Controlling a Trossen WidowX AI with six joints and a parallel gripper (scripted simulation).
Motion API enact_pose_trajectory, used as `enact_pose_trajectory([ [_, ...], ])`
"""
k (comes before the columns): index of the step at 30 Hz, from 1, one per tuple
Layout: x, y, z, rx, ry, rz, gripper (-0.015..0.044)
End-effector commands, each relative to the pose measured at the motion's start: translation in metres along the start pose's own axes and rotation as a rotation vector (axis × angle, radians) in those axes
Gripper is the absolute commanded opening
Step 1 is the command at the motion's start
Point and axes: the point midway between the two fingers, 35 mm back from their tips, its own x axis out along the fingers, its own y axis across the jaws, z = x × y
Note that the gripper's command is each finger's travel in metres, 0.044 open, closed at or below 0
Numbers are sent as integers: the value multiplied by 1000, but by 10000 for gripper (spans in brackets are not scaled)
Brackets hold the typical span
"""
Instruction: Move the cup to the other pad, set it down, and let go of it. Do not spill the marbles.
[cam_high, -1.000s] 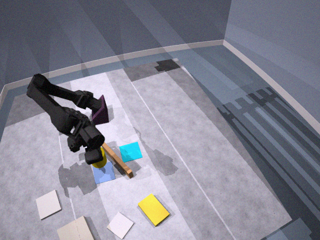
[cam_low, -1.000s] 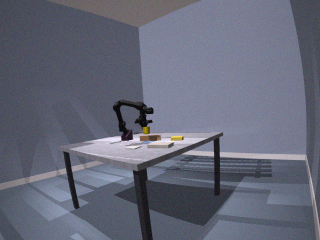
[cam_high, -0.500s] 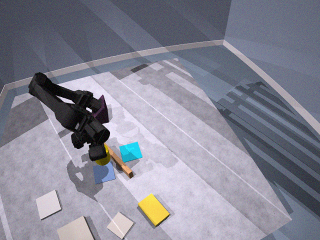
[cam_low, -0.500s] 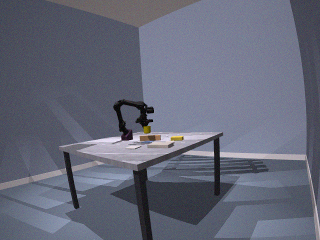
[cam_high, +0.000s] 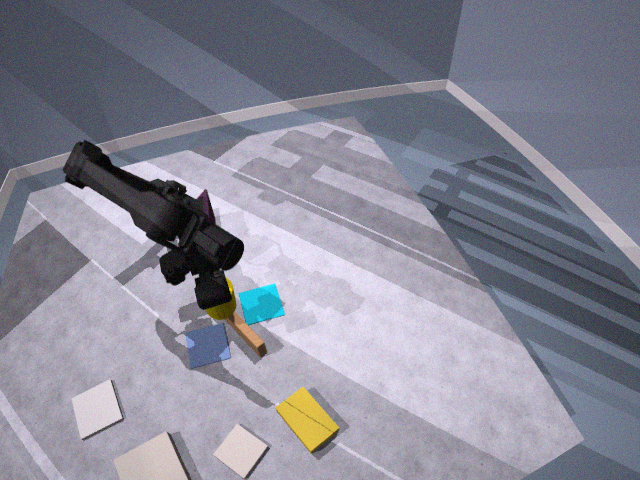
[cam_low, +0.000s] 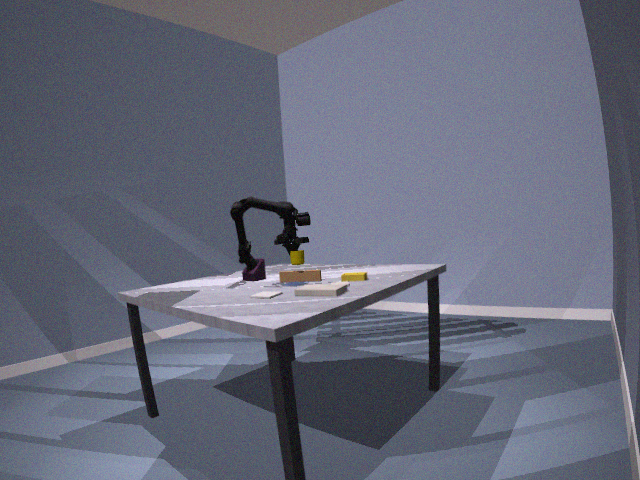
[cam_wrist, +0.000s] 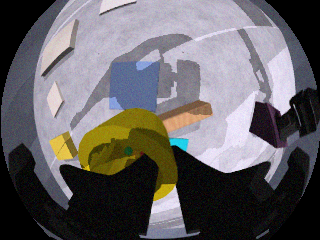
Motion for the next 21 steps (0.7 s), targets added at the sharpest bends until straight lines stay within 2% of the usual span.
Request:
enact_pose_trajectory([
  [1, 2, -5, -12, -2, -1, -8, 0],
  [21, 0, -24, -64, -3, 2, -8, 0],
])
